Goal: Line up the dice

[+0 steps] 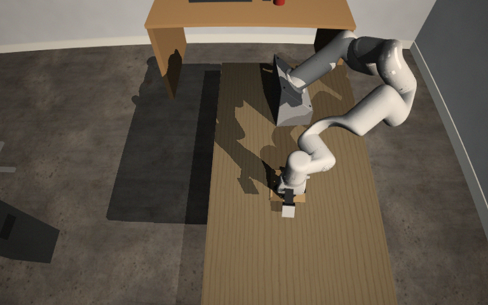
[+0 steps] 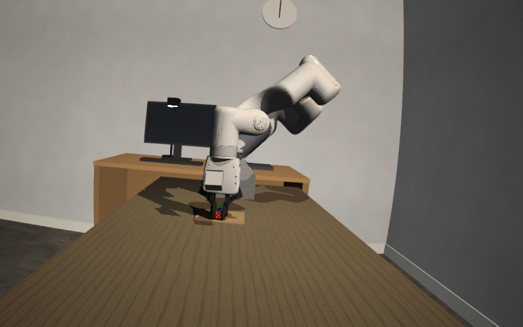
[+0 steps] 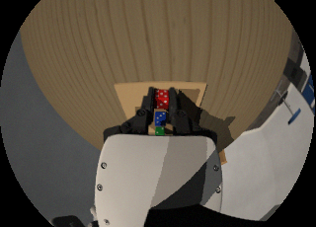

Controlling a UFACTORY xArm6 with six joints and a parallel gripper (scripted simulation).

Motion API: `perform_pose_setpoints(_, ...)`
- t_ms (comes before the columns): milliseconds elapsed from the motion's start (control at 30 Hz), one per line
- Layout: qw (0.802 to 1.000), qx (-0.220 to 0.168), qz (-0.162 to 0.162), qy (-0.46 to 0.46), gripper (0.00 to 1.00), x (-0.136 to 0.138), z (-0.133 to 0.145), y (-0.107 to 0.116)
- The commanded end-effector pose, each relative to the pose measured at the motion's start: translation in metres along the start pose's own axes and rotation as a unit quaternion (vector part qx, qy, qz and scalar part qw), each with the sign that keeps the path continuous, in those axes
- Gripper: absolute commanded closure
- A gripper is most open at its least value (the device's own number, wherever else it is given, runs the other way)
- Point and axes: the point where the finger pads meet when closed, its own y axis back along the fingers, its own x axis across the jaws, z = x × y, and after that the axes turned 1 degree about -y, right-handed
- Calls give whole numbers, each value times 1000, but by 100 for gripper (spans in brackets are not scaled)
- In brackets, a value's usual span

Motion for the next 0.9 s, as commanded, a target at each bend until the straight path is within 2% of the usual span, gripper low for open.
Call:
perform_pose_setpoints(0,1000,2,0,0,85,0,-1,1)
perform_pose_setpoints(867,1000,2,0,0,85,0,-1,-1)
